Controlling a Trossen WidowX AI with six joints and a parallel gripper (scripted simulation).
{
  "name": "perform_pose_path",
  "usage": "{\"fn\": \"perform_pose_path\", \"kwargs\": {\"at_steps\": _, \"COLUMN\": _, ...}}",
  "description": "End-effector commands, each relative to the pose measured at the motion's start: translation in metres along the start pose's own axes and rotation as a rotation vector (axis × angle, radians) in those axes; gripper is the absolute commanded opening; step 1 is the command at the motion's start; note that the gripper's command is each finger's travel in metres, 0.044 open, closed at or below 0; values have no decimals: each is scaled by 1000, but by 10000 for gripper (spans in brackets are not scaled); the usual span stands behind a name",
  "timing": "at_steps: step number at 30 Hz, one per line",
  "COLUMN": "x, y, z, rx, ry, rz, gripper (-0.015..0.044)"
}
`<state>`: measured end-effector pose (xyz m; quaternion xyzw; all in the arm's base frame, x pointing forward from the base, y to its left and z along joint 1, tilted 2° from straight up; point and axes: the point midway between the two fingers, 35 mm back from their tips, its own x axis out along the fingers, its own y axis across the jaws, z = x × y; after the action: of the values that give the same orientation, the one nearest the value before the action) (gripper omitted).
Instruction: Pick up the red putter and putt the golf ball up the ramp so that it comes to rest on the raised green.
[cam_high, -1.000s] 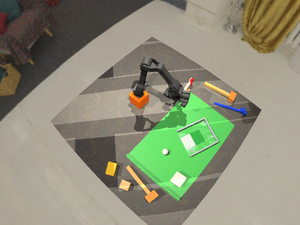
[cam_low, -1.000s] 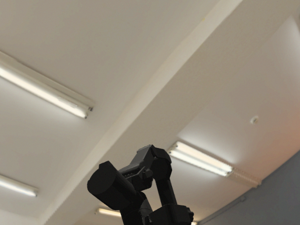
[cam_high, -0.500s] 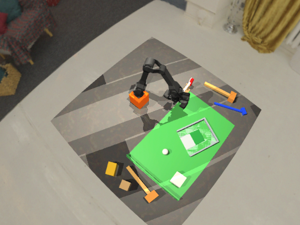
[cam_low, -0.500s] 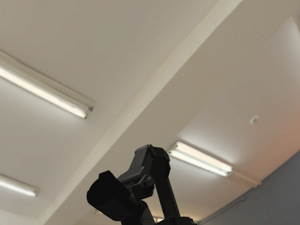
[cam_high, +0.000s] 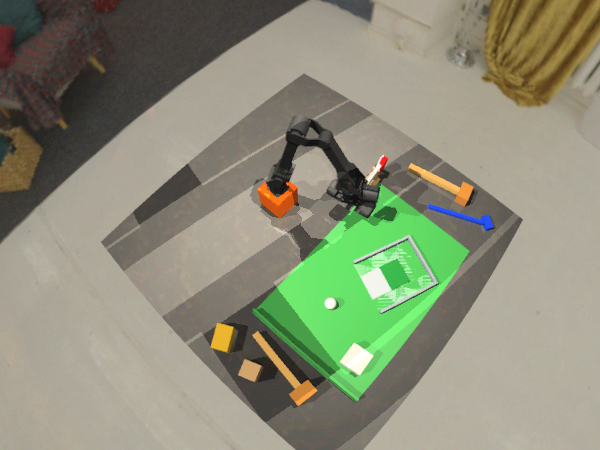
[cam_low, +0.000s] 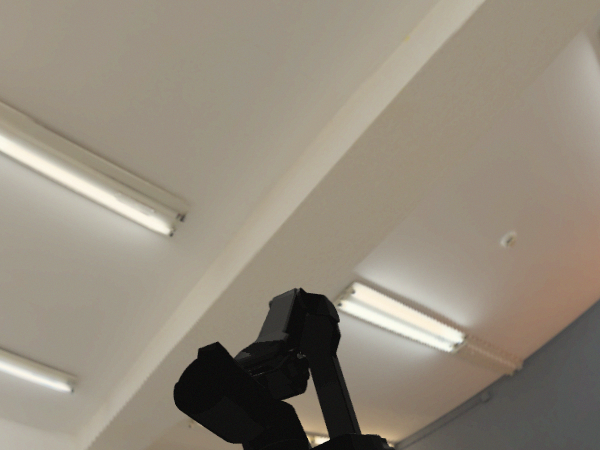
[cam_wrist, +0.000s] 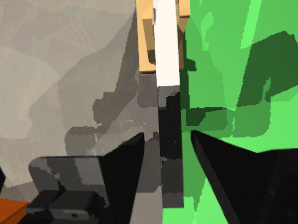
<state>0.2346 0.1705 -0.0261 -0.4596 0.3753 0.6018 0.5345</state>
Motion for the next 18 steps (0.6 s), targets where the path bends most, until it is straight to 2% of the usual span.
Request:
{"fn": "perform_pose_path", "kwargs": {"at_steps": 1, "x": 0, "y": 0, "z": 0, "rx": 0, "ry": 0, "rz": -1, "gripper": 99}}
{"fn": "perform_pose_path", "kwargs": {"at_steps": 4, "x": 0, "y": 0, "z": 0, "rx": 0, "ry": 0, "rz": -1, "gripper": 20}}
{"fn": "perform_pose_path", "kwargs": {"at_steps": 7, "x": 0, "y": 0, "z": 0, "rx": 0, "ry": 0, "rz": -1, "gripper": 0}}
{"fn": "perform_pose_path", "kwargs": {"at_steps": 13, "x": -6, "y": -2, "z": 2, "rx": 0, "ry": 0, "rz": -1, "gripper": 0}}
{"fn": "perform_pose_path", "kwargs": {"at_steps": 18, "x": -35, "y": -5, "z": 11, "rx": 0, "ry": 0, "rz": -1, "gripper": 0}}
